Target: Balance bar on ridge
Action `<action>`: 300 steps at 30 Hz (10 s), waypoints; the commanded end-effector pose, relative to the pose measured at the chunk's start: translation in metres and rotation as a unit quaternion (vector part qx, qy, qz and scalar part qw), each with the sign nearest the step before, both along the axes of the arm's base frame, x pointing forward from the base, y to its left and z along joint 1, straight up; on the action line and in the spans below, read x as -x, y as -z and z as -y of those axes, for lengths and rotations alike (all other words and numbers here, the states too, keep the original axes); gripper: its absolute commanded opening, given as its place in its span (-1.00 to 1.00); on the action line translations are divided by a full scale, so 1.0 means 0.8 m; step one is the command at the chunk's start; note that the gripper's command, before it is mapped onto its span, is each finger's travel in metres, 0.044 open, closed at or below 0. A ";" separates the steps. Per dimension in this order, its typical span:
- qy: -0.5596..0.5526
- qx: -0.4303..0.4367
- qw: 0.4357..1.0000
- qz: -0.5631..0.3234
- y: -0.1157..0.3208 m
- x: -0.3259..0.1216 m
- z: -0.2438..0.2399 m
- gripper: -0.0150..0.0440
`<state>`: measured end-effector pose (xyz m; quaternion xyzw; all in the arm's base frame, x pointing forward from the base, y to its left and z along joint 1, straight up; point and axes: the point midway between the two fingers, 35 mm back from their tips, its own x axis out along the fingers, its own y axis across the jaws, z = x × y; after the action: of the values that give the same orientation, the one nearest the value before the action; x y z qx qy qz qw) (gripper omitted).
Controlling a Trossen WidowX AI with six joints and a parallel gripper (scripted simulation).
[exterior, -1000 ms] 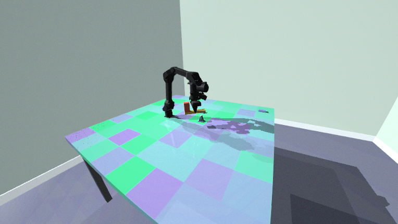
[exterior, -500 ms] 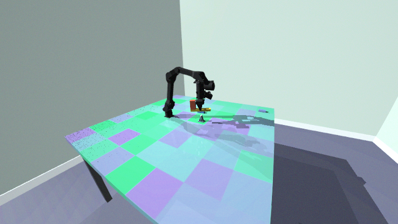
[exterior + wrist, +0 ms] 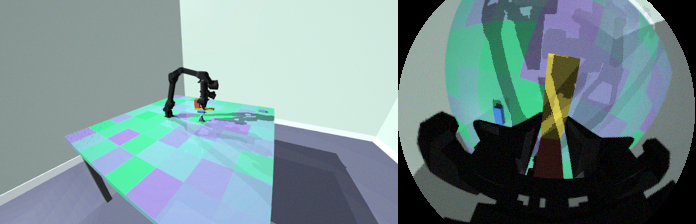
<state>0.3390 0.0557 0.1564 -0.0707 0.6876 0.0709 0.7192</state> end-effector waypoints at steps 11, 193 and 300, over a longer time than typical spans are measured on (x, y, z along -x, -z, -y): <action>0.008 -0.001 1.000 -0.004 0.029 -0.004 -0.002 -0.49; 0.011 -0.001 1.000 -0.004 0.070 -0.004 0.001 -0.49; 0.010 -0.001 1.000 0.000 0.065 -0.005 0.001 0.09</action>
<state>0.3431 0.0550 0.1044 -0.0634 0.6883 0.0646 0.7198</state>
